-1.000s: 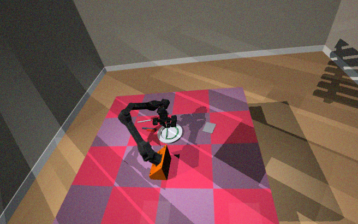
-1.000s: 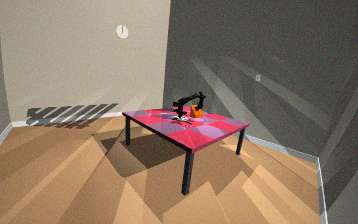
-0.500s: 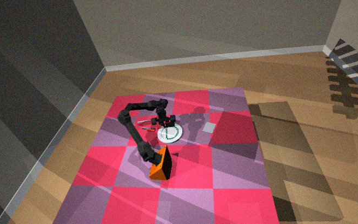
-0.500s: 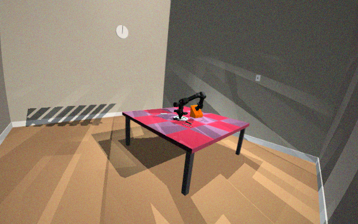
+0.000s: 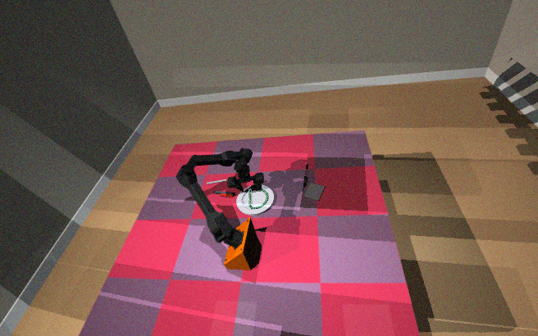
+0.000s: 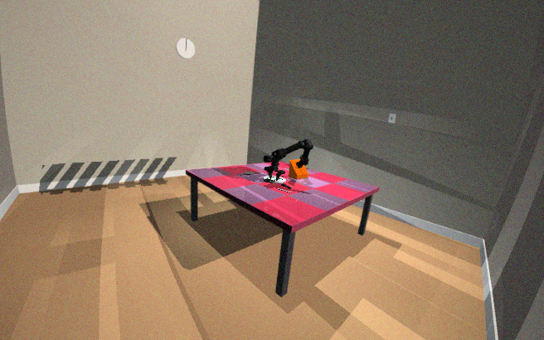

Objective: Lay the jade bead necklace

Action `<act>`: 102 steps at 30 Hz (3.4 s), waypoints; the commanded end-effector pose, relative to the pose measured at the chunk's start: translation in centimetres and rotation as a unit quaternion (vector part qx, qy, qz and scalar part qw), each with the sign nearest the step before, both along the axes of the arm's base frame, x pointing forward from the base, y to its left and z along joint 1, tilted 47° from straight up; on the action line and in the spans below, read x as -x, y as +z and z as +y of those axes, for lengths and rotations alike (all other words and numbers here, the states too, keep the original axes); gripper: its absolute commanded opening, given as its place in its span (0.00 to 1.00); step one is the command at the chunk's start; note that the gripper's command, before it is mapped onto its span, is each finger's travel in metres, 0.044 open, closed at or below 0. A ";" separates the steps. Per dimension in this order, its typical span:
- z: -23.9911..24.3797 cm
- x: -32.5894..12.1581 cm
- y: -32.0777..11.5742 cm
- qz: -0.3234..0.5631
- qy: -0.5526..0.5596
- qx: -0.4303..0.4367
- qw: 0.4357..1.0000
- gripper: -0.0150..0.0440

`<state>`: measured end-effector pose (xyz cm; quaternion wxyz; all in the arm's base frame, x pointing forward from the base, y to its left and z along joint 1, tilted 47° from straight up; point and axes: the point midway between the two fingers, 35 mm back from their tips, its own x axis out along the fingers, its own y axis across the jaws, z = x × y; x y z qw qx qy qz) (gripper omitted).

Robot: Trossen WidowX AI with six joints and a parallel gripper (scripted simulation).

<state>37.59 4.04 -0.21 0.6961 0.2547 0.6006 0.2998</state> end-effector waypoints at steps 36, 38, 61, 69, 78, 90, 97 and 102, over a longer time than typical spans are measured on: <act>-2.9 8.2 0.3 -0.077 0.075 0.012 0.994 0.47; -3.2 9.8 0.3 -0.092 0.089 0.013 0.992 0.46; -1.7 10.6 -1.3 -0.104 0.099 0.015 0.989 0.46; -0.7 10.6 -2.1 -0.103 0.100 0.013 0.990 0.46; -0.5 10.5 -2.3 -0.105 0.102 0.015 0.989 0.32; -0.5 10.5 -2.3 -0.105 0.102 0.015 0.989 0.25; -0.5 10.5 -2.3 -0.105 0.102 0.015 0.989 0.25; -0.5 10.5 -2.3 -0.105 0.102 0.015 0.989 0.25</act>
